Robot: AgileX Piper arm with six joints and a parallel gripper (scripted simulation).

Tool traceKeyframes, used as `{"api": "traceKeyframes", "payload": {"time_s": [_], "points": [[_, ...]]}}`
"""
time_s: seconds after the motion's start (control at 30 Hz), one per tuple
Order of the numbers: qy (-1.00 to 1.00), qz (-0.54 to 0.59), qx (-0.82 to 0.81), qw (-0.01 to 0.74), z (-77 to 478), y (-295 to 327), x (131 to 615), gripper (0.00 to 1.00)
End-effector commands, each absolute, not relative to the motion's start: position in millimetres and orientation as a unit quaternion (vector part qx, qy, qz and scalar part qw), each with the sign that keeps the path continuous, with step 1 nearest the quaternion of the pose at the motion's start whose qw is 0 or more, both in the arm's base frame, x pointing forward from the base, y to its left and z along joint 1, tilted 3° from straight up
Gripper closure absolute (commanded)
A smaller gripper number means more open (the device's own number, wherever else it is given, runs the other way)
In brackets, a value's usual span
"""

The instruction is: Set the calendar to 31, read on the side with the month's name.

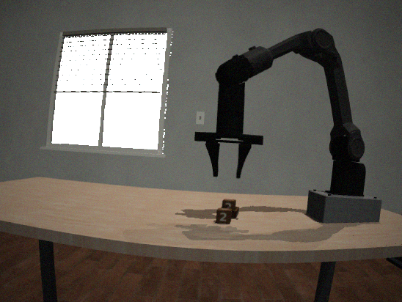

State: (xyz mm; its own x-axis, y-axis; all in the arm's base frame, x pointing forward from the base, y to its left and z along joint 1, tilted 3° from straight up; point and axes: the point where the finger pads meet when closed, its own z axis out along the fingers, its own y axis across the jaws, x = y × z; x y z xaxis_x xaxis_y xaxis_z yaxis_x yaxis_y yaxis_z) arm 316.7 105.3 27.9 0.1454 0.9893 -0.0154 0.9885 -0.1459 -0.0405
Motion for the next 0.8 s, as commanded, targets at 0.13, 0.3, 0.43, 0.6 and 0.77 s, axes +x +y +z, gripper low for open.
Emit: {"api": "traceKeyframes", "payload": {"time_s": [0.13,0.3,0.43,0.6,0.77], "points": [[-0.653,0.020,-0.757,0.010,29.9,104.6,316.8,0.40],[-0.653,0.020,-0.757,0.010,29.9,104.6,316.8,0.00],[-0.653,0.020,-0.757,0.010,29.9,104.6,316.8,0.00],[-0.653,0.020,-0.757,0.010,29.9,104.6,316.8,0.00],[-0.653,0.020,-0.757,0.010,29.9,104.6,316.8,0.00]]}}
